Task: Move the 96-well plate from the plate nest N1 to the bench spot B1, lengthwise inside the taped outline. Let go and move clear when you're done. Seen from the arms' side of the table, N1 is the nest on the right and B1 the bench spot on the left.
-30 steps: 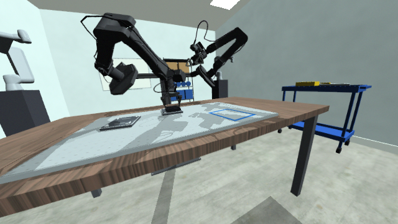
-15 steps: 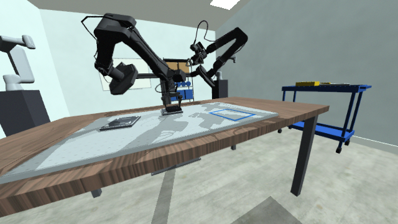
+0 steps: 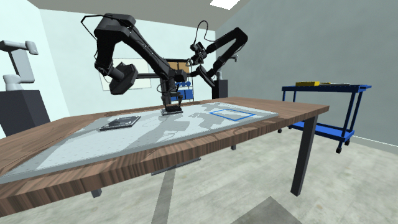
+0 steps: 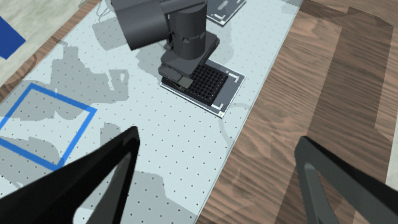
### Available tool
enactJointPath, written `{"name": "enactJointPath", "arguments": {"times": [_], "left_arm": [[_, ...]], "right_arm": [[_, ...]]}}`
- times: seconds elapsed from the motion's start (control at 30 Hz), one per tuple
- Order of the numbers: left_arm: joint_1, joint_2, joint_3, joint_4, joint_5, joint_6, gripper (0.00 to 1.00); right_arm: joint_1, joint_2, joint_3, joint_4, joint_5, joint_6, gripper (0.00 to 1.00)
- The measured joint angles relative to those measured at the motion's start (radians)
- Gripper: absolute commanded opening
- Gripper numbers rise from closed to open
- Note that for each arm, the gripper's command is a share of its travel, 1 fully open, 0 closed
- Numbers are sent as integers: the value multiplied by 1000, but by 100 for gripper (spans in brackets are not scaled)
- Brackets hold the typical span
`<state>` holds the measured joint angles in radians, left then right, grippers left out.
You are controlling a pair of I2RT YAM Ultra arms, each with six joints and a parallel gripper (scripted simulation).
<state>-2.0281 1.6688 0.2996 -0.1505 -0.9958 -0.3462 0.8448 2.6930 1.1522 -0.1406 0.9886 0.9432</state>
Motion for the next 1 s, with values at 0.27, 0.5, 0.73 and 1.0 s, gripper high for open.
{"name": "enactJointPath", "arguments": {"times": [0.27,0.5,0.73,1.0], "left_arm": [[0,0,0,0,0,0,100],[0,0,0,0,0,0,100],[0,0,0,0,0,0,100],[0,0,0,0,0,0,100]], "right_arm": [[0,0,3,-13,0,10,78],[6,0,5,-53,0,38,78],[10,0,5,-72,0,50,78],[10,0,5,-76,0,54,78]]}}
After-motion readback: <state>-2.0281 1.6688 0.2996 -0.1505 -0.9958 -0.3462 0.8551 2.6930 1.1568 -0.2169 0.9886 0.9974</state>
